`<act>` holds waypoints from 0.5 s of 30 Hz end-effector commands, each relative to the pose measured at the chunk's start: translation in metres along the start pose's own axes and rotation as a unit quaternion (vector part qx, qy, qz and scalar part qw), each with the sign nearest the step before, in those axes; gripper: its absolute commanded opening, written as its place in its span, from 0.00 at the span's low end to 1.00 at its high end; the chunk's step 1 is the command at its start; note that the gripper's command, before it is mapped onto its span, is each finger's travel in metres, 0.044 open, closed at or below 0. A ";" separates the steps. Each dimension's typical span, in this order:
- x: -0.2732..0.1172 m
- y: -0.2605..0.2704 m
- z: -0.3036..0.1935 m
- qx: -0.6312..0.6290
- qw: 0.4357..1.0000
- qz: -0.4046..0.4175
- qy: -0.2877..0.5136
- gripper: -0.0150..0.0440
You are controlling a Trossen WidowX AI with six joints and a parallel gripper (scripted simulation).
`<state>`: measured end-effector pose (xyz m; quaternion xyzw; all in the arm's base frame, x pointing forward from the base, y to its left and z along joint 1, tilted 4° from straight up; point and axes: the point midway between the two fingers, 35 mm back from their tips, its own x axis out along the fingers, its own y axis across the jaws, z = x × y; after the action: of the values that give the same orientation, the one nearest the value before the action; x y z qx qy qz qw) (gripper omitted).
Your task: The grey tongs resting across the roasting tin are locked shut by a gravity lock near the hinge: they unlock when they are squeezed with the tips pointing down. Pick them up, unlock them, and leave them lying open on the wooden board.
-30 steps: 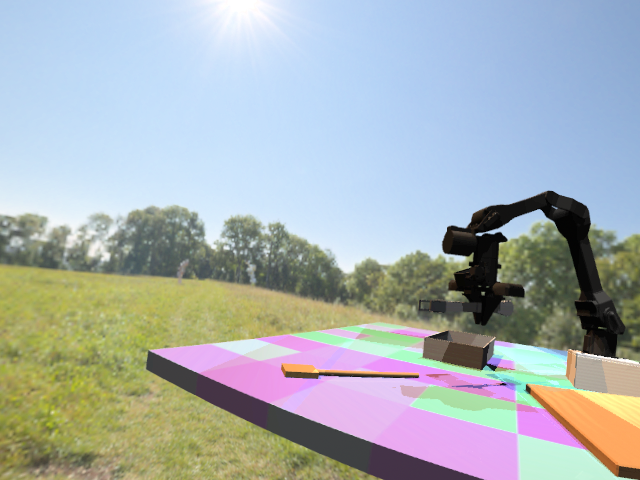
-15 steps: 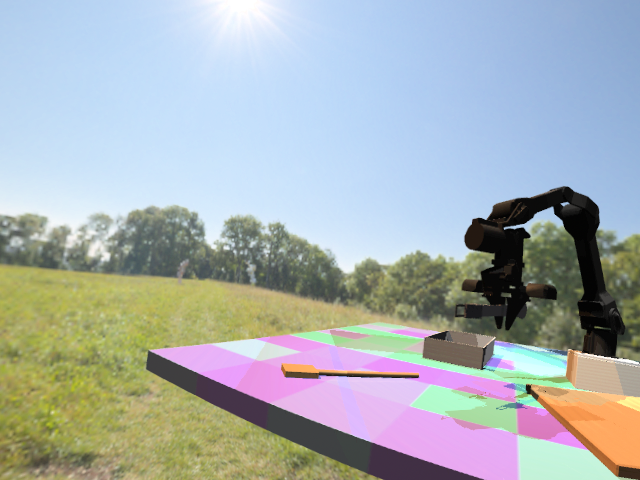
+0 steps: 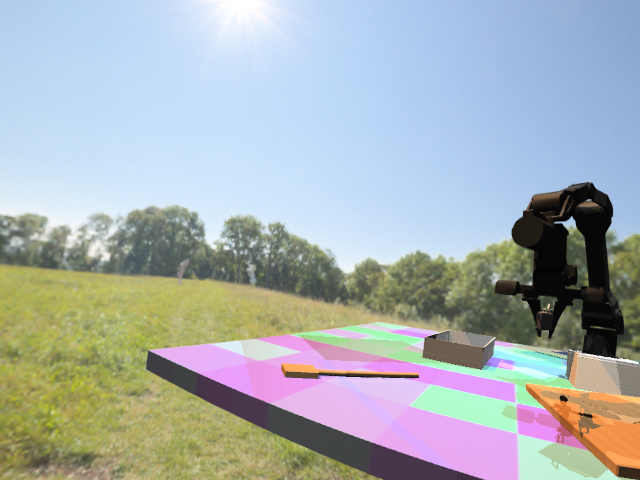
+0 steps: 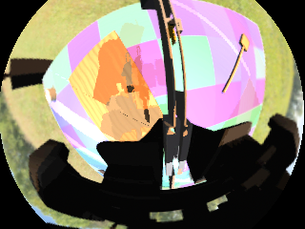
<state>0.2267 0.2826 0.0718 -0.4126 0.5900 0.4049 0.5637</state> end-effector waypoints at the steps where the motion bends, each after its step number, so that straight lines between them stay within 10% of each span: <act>1: -0.001 0.029 0.012 -0.049 0.999 0.003 -0.003 0.00; 15: -0.001 0.113 0.026 -0.178 0.984 0.007 -0.001 0.00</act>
<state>0.1485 0.3339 0.0713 -0.4865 0.5292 0.4864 0.4966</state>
